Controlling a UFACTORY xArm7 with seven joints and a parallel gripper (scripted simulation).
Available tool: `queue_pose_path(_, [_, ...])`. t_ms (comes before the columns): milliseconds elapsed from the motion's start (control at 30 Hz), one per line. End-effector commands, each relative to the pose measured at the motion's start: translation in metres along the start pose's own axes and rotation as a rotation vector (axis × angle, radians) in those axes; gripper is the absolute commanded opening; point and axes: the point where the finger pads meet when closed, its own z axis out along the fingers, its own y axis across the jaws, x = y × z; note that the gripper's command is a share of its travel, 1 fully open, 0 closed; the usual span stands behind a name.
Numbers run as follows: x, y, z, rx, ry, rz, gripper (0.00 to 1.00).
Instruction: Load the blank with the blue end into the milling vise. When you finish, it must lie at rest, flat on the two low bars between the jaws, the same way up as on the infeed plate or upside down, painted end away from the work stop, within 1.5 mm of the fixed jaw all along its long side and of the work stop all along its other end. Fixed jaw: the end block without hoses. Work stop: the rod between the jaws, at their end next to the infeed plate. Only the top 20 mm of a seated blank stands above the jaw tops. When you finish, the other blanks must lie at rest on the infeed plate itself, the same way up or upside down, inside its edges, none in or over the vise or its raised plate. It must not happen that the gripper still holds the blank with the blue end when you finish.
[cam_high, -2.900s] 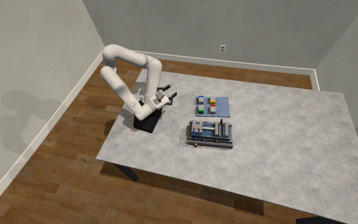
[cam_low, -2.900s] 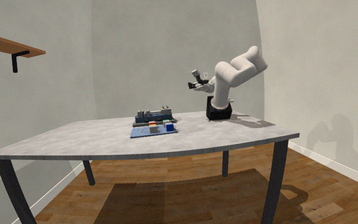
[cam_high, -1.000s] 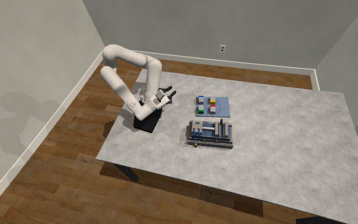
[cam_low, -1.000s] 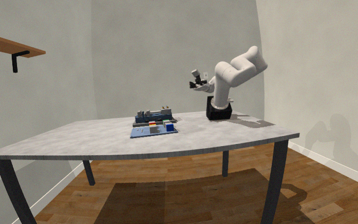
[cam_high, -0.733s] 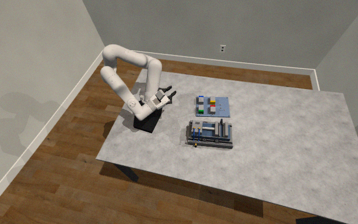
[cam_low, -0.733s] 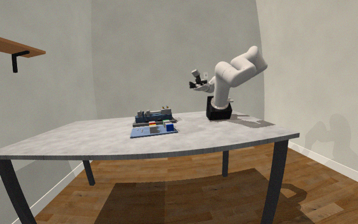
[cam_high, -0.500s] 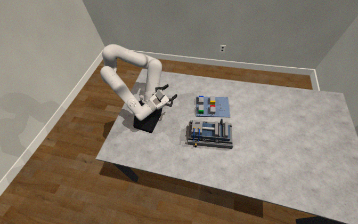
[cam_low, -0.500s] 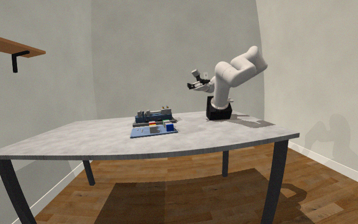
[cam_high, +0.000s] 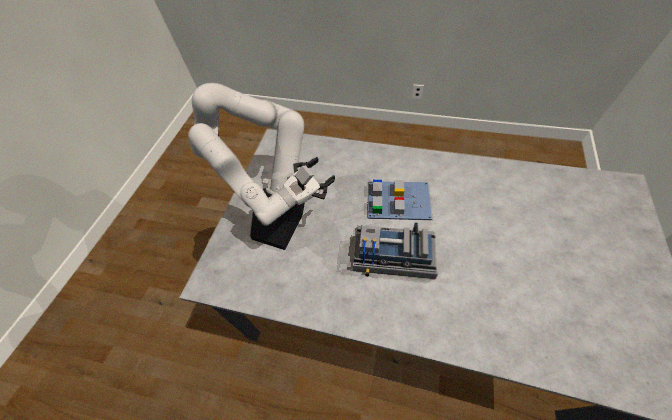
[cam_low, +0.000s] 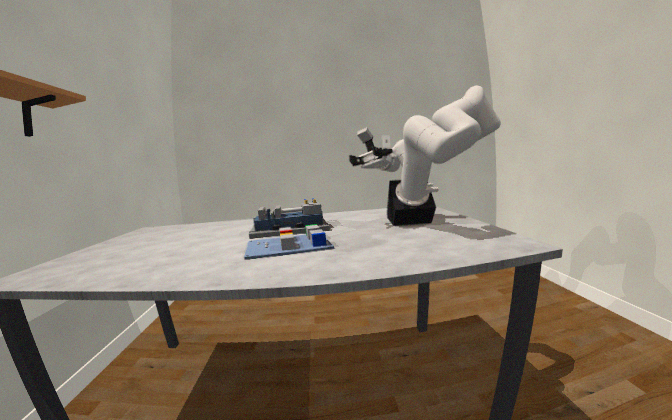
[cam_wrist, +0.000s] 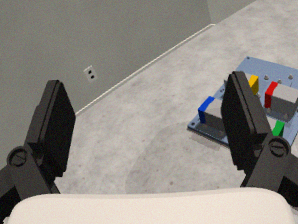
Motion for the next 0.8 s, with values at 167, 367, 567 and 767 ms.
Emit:
queue_pose_path(167, [0.007,0.012,0.025,0.046,-0.158,-0.074,1.0])
queue_pose_path(367, [0.007,0.013,0.028,0.051,-0.171,-0.082,1.0])
queue_pose_path(567, [0.012,0.022,0.047,0.086,-0.292,-0.139,1.0])
queue_pose_path(767, [0.015,0.027,0.057,0.104,-0.352,-0.167,1.0])
